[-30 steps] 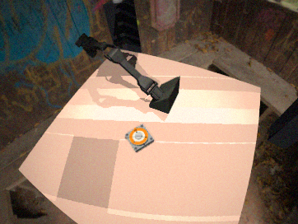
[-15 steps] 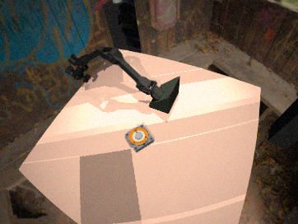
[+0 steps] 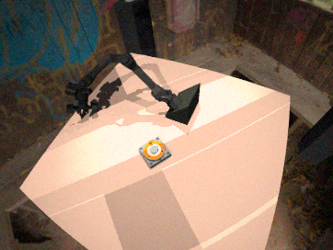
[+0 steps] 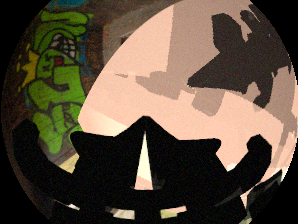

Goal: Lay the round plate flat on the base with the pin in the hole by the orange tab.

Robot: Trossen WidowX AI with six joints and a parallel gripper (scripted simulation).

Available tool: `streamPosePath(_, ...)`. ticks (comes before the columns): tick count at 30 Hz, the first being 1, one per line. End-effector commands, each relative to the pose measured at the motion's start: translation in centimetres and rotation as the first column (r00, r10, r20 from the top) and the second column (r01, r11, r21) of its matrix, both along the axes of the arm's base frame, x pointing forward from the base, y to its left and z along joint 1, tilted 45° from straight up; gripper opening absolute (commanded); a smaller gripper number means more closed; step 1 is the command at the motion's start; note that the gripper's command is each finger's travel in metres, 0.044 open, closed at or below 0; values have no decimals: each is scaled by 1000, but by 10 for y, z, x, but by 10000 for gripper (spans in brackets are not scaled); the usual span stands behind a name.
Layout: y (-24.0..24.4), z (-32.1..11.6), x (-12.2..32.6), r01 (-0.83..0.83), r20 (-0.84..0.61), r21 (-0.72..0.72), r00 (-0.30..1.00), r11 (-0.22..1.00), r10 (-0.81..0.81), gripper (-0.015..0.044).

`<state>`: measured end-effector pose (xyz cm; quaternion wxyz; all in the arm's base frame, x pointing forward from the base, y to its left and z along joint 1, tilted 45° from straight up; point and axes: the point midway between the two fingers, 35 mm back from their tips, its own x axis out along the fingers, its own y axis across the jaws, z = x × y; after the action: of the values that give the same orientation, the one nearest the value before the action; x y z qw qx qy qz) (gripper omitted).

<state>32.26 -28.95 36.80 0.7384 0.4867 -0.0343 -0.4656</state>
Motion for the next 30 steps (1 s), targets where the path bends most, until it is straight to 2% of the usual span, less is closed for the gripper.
streamPosePath(1, 35, -33, 22, -93, -141, 15, 986, 996, 94, 0)
streamPosePath(7, 120, -111, 51, -312, -454, 77, 835, 947, 312, 0)
streamPosePath(9, 131, -122, 53, -340, -499, 88, 799, 936, 337, 0)
streamPosePath(15, 216, -203, 38, -544, -787, 182, 419, 819, 453, 0)
streamPosePath(17, 225, -211, 35, -565, -812, 193, 367, 802, 454, 0)
streamPosePath(18, 236, -220, 29, -590, -840, 208, 300, 780, 452, 0)
streamPosePath(23, 291, -268, -16, -722, -938, 312, -131, 618, 321, 0)
streamPosePath(26, 302, -277, -29, -745, -938, 341, -232, 574, 256, 0)
streamPosePath(30, 323, -295, -65, -785, -885, 424, -466, 452, 21, 0)
